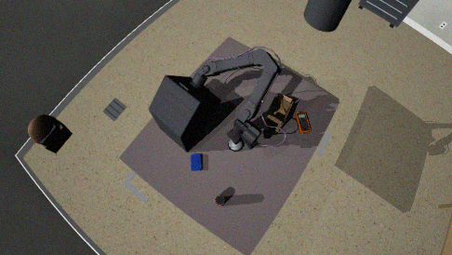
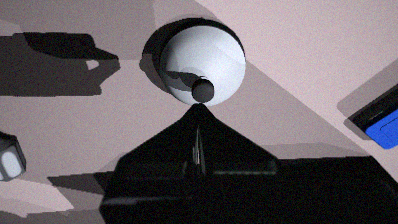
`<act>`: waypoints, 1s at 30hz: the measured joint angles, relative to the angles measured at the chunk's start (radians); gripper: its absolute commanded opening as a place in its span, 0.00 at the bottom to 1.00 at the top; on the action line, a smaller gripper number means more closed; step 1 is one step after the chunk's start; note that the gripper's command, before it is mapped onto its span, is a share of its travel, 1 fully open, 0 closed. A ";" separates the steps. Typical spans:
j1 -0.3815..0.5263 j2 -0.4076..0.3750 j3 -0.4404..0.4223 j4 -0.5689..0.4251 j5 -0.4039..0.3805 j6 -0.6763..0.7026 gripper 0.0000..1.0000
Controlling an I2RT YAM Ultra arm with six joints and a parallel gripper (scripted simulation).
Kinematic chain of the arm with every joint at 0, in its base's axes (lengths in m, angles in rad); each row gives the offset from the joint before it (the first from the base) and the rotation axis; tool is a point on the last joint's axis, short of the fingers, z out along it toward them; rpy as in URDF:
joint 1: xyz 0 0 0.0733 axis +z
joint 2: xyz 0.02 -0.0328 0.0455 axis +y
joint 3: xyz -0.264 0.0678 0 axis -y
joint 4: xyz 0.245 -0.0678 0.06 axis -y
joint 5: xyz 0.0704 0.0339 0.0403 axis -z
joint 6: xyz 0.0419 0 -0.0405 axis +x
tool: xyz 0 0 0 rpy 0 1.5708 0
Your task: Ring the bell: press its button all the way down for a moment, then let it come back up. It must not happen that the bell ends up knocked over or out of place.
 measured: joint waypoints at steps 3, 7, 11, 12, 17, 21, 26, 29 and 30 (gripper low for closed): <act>-0.013 -0.007 0.006 -0.039 0.003 -0.024 0.00; -0.040 -0.032 0.014 -0.095 0.003 -0.064 0.00; -0.064 -0.040 0.027 -0.144 0.002 -0.100 0.00; -0.069 -0.044 0.027 -0.156 0.005 -0.108 0.00; -0.080 -0.047 0.035 -0.200 0.004 -0.138 0.00; -0.081 -0.047 0.038 -0.219 0.004 -0.150 0.00; -0.081 -0.047 0.039 -0.230 0.004 -0.156 0.00; -0.081 -0.047 0.039 -0.232 0.004 -0.158 0.00; -0.081 -0.047 0.040 -0.233 0.004 -0.158 0.00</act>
